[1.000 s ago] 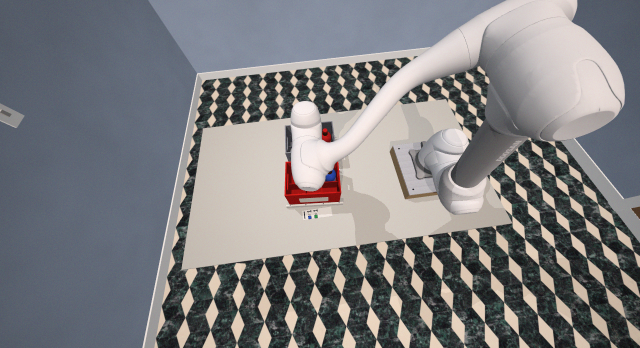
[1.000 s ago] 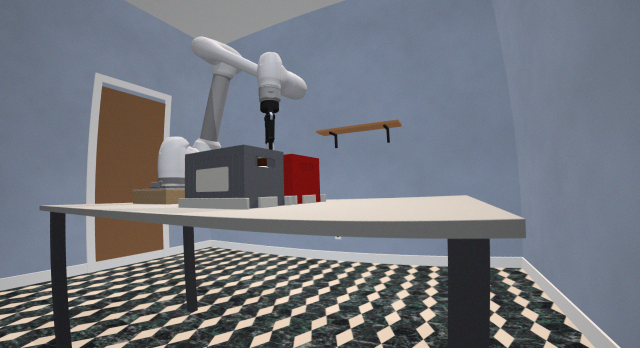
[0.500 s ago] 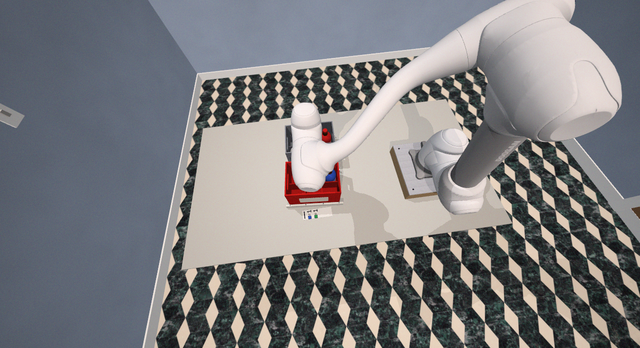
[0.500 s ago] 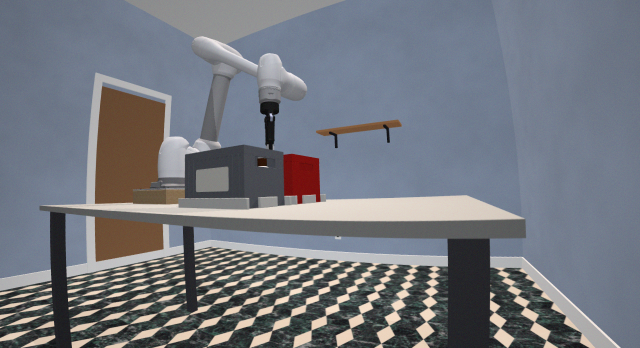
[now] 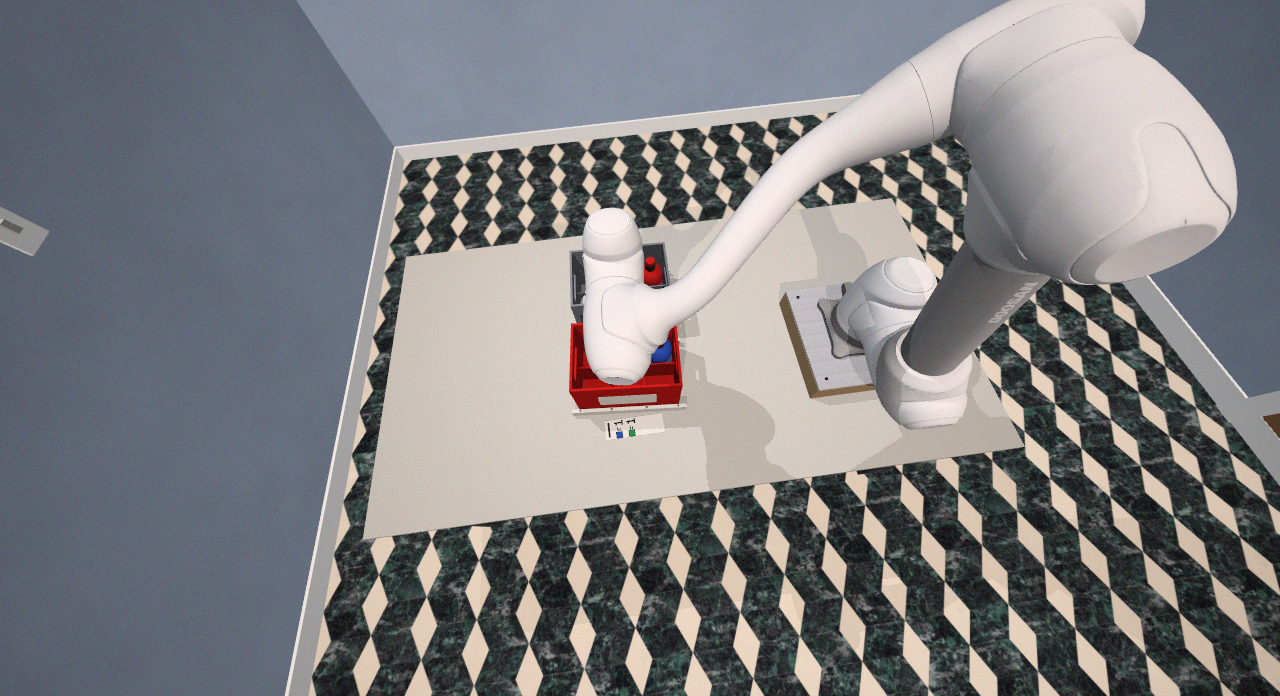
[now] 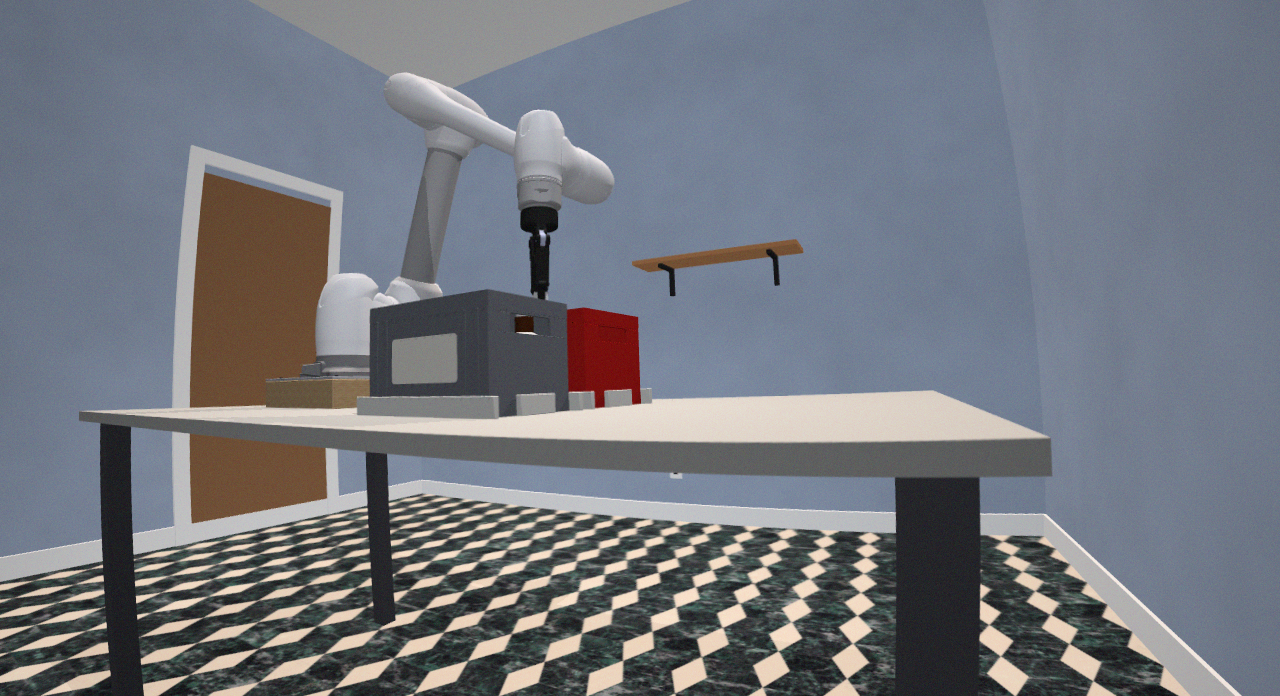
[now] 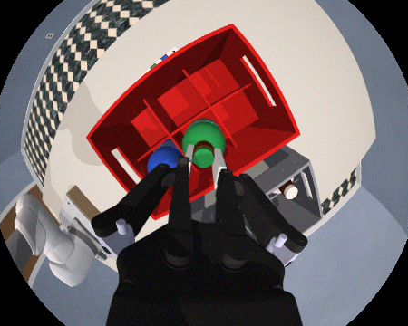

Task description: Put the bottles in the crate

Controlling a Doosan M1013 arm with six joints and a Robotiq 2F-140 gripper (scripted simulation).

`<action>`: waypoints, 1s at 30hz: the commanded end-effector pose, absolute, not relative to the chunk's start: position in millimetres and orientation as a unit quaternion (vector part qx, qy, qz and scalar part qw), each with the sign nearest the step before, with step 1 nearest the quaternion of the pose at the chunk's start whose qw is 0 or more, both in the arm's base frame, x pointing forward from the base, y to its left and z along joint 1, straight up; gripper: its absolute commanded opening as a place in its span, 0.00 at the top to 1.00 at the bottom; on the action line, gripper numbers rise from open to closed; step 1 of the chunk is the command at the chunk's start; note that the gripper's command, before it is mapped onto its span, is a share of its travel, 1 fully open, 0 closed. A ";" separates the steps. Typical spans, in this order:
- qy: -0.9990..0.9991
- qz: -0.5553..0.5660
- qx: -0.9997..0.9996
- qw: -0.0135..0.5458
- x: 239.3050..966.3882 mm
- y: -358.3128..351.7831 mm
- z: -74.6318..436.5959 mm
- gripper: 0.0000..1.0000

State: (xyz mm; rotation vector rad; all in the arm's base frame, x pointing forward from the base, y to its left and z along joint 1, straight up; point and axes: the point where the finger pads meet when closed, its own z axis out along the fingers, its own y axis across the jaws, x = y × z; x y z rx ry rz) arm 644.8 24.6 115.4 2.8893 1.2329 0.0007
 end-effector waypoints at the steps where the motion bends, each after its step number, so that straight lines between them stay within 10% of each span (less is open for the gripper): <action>1: 0.392 0.000 0.920 0.000 644.8 24.6 114.0 1.00; 30: 0.392 0.000 0.920 0.000 644.8 24.6 101.0 1.00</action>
